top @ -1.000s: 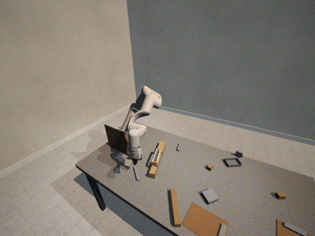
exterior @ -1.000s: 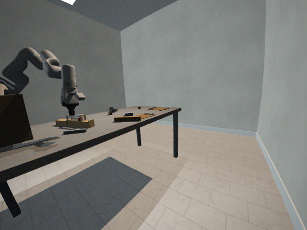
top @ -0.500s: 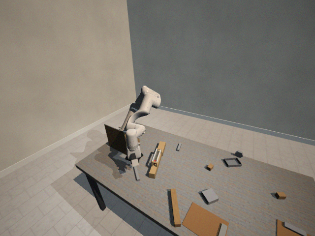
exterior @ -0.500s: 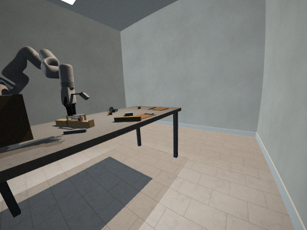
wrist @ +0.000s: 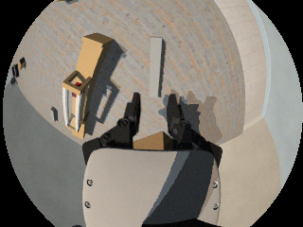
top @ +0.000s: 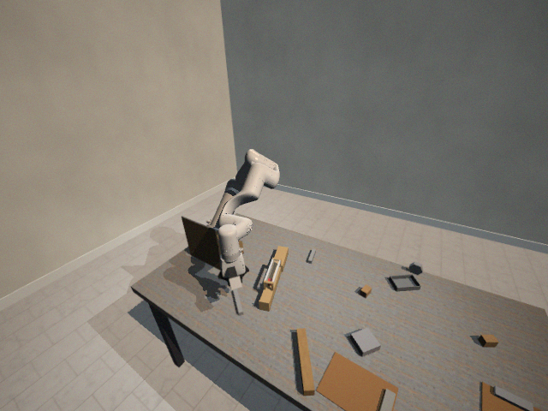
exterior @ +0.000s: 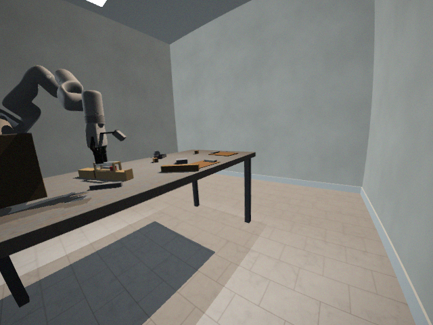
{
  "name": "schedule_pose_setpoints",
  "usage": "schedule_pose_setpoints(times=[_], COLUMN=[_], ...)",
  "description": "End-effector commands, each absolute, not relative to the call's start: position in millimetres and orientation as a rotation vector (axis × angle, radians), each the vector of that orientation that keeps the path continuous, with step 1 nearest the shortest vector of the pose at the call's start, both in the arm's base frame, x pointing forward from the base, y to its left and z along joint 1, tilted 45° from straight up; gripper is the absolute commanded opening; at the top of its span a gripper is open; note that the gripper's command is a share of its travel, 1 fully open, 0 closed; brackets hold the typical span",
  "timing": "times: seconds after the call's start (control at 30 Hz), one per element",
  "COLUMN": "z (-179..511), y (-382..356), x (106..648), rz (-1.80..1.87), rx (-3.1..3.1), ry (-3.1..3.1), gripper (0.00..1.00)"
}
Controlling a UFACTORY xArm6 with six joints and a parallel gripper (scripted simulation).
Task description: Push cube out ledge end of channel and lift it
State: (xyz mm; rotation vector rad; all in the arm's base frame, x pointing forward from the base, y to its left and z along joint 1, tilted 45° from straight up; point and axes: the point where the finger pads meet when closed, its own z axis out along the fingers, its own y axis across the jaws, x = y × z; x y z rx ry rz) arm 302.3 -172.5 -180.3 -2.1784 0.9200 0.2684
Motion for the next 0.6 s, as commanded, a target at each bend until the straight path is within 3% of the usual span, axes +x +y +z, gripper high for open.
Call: schedule_pose_setpoints(times=[0.0, 0.57], z=[-180, -195], y=[-174, -159], x=[303, 305], rz=[0.264, 0.263], rx=[-2.181, -2.181], ry=[0.921, 0.921], gripper=[0.38, 0.38])
